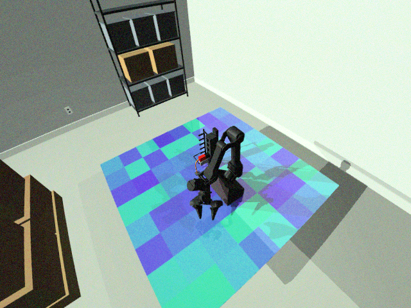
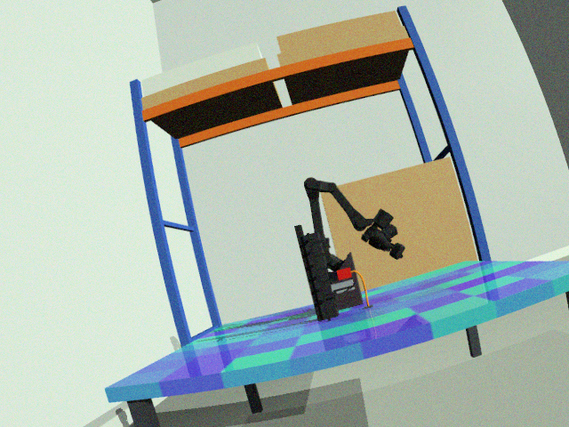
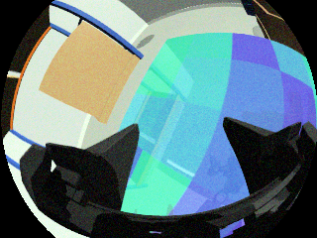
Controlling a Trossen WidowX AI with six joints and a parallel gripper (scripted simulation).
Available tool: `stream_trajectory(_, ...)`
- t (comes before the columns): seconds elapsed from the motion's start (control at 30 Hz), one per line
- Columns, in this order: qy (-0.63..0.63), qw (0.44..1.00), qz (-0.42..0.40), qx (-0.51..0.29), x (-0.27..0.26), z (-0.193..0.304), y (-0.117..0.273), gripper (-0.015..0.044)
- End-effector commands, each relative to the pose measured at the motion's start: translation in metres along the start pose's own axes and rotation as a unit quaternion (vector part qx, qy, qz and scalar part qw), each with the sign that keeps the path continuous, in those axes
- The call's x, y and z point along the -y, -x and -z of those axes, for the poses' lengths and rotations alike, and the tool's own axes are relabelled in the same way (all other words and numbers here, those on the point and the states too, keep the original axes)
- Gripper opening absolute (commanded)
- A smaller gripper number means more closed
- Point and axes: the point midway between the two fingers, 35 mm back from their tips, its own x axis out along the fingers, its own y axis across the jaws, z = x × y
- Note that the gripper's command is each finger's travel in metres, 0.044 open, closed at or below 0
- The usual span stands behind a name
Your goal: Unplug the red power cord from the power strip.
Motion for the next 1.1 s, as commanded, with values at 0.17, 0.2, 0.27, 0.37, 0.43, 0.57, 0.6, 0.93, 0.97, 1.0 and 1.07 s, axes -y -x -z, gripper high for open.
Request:
stream_trajectory(0.17, -0.022, 0.995, 0.097, 0.010, 0.047, -0.021, 0.031, 0.0243)
stream_trajectory(0.2, -0.028, 0.993, 0.118, 0.009, 0.058, -0.024, 0.039, 0.0216)
stream_trajectory(0.27, -0.040, 0.987, 0.158, 0.003, 0.078, -0.027, 0.058, 0.0164)
stream_trajectory(0.37, -0.060, 0.975, 0.213, -0.015, 0.106, -0.026, 0.090, 0.0160)
stream_trajectory(0.43, -0.074, 0.966, 0.245, -0.033, 0.123, -0.021, 0.114, 0.0160)
stream_trajectory(0.57, -0.102, 0.945, 0.300, -0.080, 0.151, -0.002, 0.164, 0.0160)
stream_trajectory(0.6, -0.109, 0.940, 0.311, -0.093, 0.156, 0.005, 0.177, 0.0160)
stream_trajectory(0.93, -0.166, 0.884, 0.359, -0.249, 0.179, 0.092, 0.300, 0.0160)
stream_trajectory(0.97, -0.171, 0.879, 0.359, -0.266, 0.178, 0.102, 0.312, 0.0160)
stream_trajectory(1.0, -0.175, 0.873, 0.357, -0.282, 0.177, 0.113, 0.323, 0.0160)
stream_trajectory(1.07, -0.181, 0.865, 0.353, -0.308, 0.174, 0.130, 0.341, 0.0160)
